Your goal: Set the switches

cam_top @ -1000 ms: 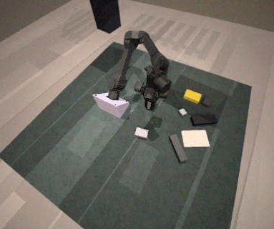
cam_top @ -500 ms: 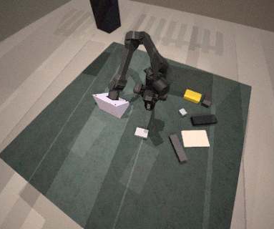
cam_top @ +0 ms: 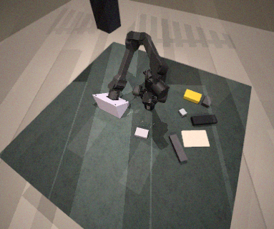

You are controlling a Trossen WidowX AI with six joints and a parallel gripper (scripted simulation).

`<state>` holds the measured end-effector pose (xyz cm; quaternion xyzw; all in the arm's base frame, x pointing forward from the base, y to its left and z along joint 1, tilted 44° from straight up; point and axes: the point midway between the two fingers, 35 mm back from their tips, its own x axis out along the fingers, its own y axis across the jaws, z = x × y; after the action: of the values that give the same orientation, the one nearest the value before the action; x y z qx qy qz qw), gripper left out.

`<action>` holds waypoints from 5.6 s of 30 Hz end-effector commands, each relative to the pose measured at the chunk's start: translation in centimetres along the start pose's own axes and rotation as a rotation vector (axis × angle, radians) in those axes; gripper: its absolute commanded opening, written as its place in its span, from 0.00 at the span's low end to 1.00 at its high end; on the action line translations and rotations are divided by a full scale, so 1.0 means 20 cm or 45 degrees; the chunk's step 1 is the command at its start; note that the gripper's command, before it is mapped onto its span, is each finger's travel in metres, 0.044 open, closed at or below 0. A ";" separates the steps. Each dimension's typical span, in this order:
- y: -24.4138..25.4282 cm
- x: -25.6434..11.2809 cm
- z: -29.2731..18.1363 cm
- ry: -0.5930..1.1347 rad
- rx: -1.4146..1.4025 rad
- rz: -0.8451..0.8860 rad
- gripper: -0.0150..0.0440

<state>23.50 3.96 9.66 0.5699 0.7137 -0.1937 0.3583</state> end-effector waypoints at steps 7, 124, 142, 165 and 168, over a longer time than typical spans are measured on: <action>-0.02 0.04 0.03 0.012 -0.004 -0.029 0.83; -0.02 0.29 0.41 0.009 -0.006 -0.027 0.83; -0.02 0.35 0.44 0.009 -0.007 -0.026 0.83; -0.02 0.42 0.48 0.009 -0.007 -0.026 0.83; -0.02 0.44 0.49 0.009 -0.007 -0.026 0.83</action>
<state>25.30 2.62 -3.11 0.5602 0.7188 -0.1944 0.3628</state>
